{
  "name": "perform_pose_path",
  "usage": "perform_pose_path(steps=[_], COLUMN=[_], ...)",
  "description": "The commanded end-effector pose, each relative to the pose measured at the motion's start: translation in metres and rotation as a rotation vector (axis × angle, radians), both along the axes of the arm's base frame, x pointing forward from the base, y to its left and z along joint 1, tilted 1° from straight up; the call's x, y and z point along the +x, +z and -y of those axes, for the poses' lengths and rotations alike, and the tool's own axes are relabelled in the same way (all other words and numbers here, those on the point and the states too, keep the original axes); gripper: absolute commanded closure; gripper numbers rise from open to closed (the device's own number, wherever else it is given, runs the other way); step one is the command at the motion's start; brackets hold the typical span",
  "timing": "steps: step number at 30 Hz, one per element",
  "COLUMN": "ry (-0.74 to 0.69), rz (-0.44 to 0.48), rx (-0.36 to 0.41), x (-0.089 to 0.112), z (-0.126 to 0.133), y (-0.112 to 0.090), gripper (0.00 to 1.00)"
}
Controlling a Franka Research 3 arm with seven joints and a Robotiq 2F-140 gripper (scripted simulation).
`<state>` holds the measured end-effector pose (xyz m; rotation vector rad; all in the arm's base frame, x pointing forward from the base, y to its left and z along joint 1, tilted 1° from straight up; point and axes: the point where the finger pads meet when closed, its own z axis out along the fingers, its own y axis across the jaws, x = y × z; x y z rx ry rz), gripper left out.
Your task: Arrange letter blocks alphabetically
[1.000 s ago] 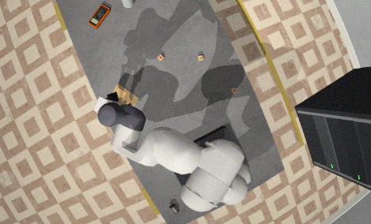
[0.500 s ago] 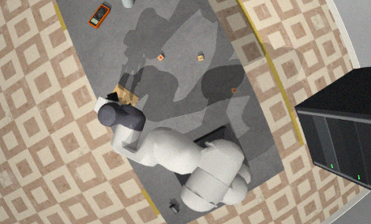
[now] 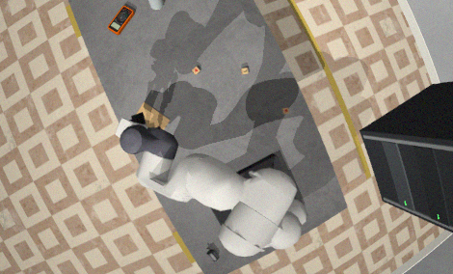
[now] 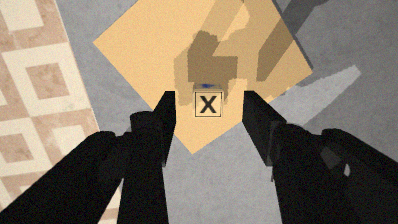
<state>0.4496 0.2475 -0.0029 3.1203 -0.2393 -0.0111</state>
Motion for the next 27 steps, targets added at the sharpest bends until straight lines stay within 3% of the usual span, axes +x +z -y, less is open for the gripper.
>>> perform_pose_path(steps=[1,12,27], ry=[-0.008,-0.008,-0.008], rz=[0.005,0.005,0.004], rx=[0.002,0.002,0.002], x=[0.001,0.001,0.001], z=[-0.001,-0.001,-0.001], y=[-0.005,-0.023,-0.025], gripper=[0.57,0.57,0.57])
